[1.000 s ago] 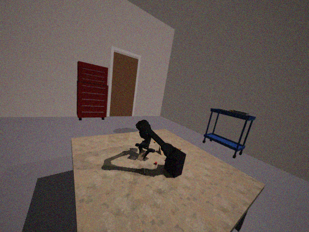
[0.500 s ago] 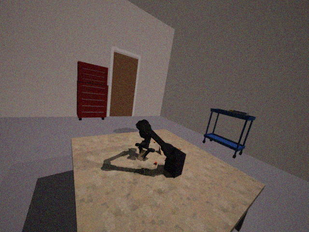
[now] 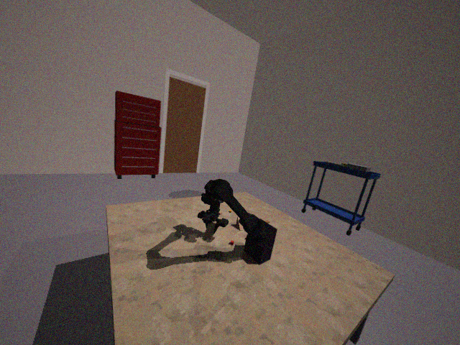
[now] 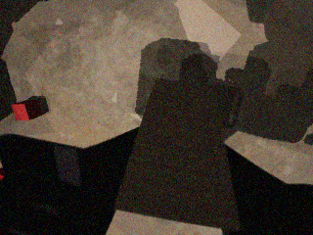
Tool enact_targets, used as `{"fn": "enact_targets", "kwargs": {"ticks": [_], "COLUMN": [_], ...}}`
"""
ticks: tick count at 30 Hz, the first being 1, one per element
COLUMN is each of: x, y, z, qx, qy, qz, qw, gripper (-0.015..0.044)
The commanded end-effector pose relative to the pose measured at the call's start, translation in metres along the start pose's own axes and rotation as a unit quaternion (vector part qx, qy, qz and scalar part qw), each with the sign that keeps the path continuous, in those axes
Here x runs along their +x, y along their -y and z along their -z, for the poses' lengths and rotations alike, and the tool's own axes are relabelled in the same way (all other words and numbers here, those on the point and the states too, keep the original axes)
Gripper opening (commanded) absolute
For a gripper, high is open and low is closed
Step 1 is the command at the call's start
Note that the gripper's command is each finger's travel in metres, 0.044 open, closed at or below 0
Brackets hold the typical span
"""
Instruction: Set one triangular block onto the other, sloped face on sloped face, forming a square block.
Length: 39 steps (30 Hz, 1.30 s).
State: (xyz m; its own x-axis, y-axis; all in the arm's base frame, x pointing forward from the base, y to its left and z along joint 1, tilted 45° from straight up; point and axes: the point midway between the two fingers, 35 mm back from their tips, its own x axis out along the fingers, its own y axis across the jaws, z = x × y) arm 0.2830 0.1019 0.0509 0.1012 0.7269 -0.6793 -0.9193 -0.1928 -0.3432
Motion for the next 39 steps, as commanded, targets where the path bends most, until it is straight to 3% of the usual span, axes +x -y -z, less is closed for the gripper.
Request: {"fn": "enact_targets", "kwargs": {"ticks": [1, 16, 32, 33, 39], "x": [-0.003, -0.010, -0.004, -0.005, -0.005], "y": [-0.002, -0.002, -0.002, -0.004, -0.004], "z": [-0.006, -0.035, -0.065, -0.059, -0.059], "qx": [0.004, 0.005, 0.006, 0.006, 0.006], "qy": [-0.051, -0.255, -0.447, -0.410, -0.410], "qz": [0.001, 0.002, 0.002, -0.002, -0.002], "qw": [0.999, 0.967, 0.894, 0.912, 0.912], "gripper": [0.0000, 0.0000, 0.0000, 0.0026, 0.0184]}}
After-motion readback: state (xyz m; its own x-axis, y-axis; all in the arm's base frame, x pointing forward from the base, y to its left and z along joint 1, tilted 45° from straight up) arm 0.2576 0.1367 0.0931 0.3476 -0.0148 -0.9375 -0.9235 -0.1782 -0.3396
